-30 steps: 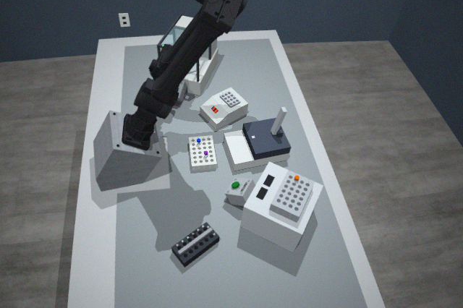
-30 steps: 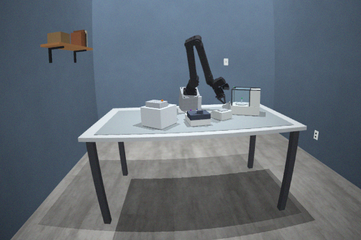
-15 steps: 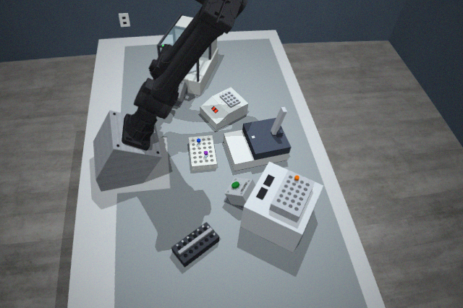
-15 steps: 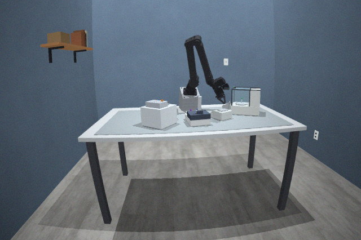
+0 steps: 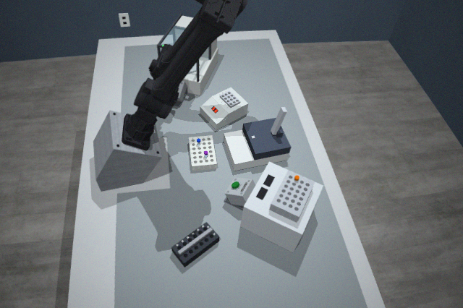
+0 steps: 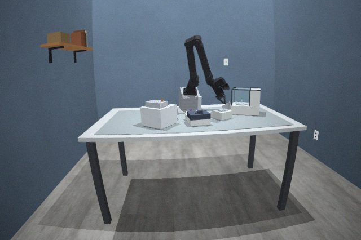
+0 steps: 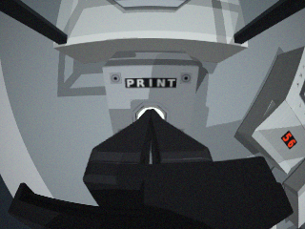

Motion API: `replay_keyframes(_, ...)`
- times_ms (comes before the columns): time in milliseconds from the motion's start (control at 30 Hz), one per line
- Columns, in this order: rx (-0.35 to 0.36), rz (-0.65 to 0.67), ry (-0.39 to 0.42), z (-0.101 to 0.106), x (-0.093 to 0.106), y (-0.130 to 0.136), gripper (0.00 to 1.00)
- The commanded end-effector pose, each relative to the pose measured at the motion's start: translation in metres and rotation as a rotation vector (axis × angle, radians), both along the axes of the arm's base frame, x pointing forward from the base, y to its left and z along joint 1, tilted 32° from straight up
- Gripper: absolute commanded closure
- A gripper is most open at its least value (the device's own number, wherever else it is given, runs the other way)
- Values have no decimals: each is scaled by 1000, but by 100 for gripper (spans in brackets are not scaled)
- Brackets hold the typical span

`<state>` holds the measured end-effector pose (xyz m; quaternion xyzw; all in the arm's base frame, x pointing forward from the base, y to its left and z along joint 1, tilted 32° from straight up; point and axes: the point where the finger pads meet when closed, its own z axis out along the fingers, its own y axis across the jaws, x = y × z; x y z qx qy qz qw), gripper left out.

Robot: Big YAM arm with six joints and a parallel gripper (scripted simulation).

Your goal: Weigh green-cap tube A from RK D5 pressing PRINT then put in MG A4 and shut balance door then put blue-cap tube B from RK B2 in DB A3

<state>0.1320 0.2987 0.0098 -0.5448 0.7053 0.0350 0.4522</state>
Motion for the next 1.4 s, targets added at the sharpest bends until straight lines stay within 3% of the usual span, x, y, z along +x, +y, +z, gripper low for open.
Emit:
replay_keyframes(0,1,-8,-1,1,7,12,100)
replay_keyframes(633,1,-8,-1,1,7,12,100)
replay_keyframes(767,26,2,5,12,-4,13,100)
replay_keyframes(900,2,2,7,8,-9,-3,100)
replay_keyframes(1367,6,2,7,21,-21,-12,100)
